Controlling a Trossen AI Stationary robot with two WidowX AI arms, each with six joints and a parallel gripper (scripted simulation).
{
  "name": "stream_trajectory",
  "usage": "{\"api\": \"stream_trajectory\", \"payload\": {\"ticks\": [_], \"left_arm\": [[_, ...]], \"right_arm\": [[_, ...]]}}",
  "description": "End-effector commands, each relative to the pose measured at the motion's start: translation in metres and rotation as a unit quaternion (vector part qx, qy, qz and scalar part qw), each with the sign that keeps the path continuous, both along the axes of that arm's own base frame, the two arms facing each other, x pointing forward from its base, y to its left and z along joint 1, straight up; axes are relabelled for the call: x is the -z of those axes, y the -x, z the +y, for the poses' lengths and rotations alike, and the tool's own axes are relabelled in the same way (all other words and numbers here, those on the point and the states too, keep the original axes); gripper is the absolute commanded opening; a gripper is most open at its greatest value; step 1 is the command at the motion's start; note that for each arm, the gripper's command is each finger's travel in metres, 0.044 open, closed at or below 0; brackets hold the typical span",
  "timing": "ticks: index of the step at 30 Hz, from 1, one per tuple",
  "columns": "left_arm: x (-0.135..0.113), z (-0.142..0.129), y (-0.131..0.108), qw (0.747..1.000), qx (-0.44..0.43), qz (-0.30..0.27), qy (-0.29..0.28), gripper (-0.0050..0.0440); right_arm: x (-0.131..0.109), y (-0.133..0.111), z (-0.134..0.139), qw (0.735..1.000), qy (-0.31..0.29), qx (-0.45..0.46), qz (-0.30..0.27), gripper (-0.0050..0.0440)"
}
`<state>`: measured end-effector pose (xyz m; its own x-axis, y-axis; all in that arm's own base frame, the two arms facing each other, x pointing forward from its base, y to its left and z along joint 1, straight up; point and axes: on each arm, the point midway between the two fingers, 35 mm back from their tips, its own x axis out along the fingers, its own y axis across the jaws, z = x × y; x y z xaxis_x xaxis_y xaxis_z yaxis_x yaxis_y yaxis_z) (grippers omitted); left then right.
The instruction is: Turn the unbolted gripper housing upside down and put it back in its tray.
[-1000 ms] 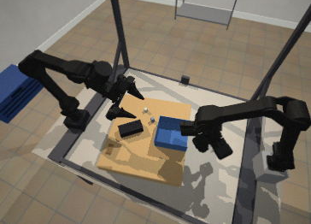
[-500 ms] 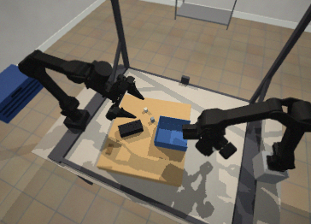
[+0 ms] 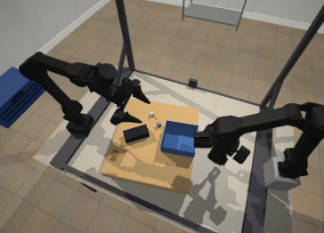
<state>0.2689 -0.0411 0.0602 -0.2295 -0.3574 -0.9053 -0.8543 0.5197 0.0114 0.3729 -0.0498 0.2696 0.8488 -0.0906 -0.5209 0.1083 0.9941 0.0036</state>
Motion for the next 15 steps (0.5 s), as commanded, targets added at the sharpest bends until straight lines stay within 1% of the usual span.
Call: {"api": "stream_trajectory", "payload": {"ticks": [1,15], "left_arm": [[-0.0073,-0.0004,-0.0017,1.000,-0.022,-0.016,0.002,0.0118],[-0.0072,-0.0004,-0.0015,0.990,-0.143,-0.016,0.002,0.0118]], "right_arm": [[-0.0106,0.0013,-0.0005,1.000,0.004,0.001,-0.013,0.0436],[-0.0106,0.0013,-0.0005,1.000,0.004,0.001,-0.013,0.0436]]}}
